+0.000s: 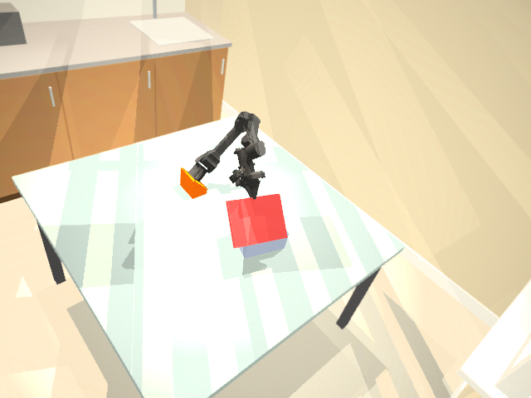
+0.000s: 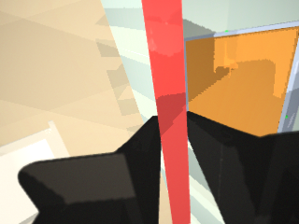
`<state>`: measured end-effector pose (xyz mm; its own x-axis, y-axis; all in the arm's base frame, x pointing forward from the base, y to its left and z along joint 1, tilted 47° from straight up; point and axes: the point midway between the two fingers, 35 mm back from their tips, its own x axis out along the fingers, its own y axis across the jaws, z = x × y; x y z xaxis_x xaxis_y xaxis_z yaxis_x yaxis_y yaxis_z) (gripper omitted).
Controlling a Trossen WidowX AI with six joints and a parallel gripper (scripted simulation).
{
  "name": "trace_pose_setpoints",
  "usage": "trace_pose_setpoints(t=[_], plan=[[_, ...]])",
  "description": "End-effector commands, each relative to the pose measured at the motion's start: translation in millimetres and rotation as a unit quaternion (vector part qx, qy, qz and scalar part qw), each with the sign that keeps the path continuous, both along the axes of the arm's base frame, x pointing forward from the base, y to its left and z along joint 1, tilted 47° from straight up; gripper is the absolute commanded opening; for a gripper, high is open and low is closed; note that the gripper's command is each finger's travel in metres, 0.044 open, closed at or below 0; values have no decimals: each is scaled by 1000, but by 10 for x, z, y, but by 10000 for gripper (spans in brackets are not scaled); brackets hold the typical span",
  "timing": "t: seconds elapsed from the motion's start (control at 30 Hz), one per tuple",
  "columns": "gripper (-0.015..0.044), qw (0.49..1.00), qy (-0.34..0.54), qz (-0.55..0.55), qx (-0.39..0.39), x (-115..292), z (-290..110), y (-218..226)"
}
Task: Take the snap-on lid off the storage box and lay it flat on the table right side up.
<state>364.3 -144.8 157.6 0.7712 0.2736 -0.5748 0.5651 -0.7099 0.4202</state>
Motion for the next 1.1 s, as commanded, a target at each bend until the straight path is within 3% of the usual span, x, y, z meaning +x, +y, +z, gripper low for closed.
trace_pose_setpoints(t=[0.0, 1.07], plan=[[0, 1000, -2, -1, -1, -37, -55, -66], [0, 1000, -1, -1, -3, -292, -489, -466]])
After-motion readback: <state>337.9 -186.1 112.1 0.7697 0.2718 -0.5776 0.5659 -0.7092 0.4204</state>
